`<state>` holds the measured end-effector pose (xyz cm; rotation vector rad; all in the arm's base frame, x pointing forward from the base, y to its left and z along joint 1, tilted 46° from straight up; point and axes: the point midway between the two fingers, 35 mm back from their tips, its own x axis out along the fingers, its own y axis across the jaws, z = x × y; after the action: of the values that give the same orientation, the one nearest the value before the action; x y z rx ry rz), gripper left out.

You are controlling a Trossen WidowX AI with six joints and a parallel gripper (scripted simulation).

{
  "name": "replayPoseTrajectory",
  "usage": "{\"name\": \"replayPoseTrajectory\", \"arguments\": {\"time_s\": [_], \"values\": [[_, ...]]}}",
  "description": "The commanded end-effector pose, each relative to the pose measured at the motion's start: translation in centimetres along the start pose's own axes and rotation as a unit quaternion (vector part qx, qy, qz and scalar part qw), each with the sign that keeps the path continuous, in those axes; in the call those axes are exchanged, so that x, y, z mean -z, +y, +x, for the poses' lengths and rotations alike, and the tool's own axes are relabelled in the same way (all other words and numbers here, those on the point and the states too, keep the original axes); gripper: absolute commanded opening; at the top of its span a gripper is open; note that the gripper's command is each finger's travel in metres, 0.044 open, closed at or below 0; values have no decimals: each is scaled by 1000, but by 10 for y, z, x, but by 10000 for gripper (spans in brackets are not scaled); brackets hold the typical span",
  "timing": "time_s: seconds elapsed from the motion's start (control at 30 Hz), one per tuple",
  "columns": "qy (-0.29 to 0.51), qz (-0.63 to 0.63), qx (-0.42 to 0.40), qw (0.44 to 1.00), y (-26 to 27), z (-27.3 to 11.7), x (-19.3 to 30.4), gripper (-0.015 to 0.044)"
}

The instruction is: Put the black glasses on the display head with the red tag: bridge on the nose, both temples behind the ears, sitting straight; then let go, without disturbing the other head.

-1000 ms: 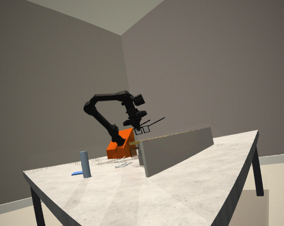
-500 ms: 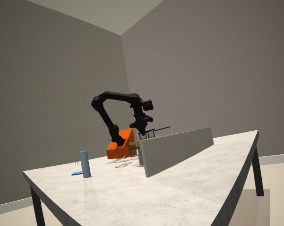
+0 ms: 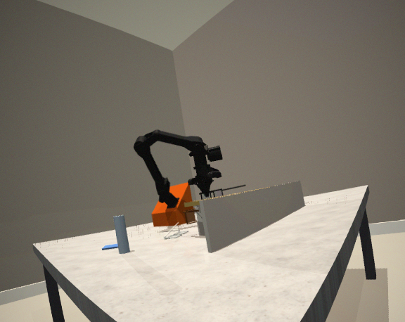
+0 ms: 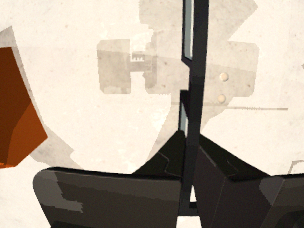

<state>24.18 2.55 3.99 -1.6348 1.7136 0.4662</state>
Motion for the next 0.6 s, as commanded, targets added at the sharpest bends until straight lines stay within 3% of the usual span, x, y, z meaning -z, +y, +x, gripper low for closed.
{"name": "replayPoseTrajectory", "arguments": {"time_s": [0.0,0.57], "values": [[4,-4,0,1000,1,5,0,0],[4,-4,1,1000,2,21,-3,0]]}}
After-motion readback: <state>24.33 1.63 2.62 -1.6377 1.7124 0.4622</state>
